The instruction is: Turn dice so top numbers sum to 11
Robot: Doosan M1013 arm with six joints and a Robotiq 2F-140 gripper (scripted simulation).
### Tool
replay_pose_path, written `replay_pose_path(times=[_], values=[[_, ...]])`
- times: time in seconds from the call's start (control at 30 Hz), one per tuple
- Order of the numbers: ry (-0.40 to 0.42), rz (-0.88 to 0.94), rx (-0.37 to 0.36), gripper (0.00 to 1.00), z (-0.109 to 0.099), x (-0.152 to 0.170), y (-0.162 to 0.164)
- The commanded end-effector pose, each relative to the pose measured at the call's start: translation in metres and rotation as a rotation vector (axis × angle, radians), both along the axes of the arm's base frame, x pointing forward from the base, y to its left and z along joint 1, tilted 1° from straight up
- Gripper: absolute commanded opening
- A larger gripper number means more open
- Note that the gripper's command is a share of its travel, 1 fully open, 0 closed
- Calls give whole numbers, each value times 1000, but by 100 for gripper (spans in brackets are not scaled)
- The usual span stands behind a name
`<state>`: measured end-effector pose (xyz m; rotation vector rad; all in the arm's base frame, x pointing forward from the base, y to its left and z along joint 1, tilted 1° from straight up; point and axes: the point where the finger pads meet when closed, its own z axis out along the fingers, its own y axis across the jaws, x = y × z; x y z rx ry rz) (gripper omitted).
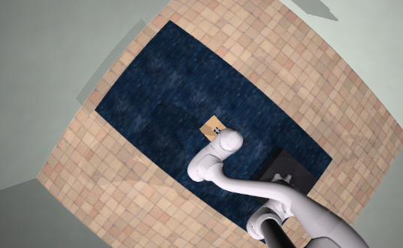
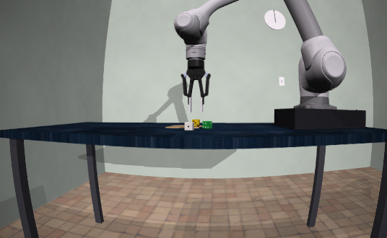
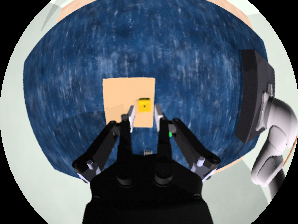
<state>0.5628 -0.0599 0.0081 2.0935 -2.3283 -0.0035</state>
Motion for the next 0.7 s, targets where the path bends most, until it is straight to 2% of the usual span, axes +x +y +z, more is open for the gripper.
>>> replay_pose_path(times=[0.0,0.1,0.33,0.37,0.67], values=[[0,0,0,28,21,0,0],[0,0,0,28,29,0,0],[0,0,0,28,33,0,0],[0,0,0,100,33,0,0],[0,0,0,100,33,0,0]])
